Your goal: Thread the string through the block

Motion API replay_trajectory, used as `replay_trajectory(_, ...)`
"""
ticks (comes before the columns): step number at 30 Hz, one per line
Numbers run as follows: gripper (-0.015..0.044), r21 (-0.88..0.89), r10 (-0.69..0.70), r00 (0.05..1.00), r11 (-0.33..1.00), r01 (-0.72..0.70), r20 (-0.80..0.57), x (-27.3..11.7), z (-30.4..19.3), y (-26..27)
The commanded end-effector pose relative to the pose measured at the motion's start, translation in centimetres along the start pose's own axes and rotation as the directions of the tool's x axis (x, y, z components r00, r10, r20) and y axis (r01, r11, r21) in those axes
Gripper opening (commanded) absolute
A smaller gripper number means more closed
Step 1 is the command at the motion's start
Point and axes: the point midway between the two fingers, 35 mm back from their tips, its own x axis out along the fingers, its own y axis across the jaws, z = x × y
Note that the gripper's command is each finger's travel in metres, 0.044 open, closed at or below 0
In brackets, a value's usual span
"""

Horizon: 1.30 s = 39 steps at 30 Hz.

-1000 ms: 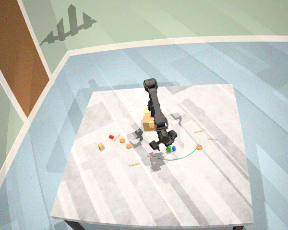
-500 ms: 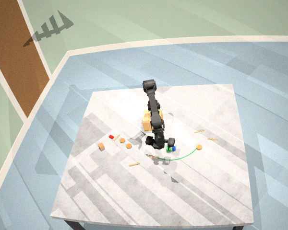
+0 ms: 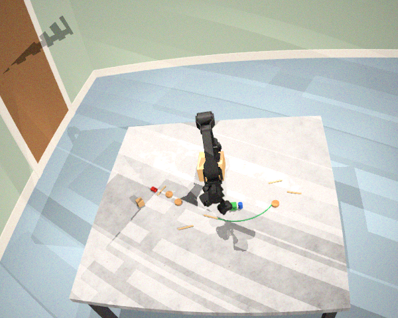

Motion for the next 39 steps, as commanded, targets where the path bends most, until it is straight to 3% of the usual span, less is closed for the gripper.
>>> replay_trajectory(1, 0.044, 0.79, -0.014, 1.0, 0.613, 0.014, -0.006, 0.41, 2.65, -0.42)
replay_trajectory(22, 0.044, 0.8, -0.015, 1.0, 0.6, 0.013, -0.006, 0.41, 2.69, -0.43)
replay_trajectory(34, 0.0125, 0.8, -0.015, 1.0, 0.6, 0.013, -0.006, 0.41, 2.69, -0.43)
replay_trajectory(39, 0.0122, 0.8, -0.015, 1.0, 0.6, 0.013, -0.006, 0.41, 2.69, -0.43)
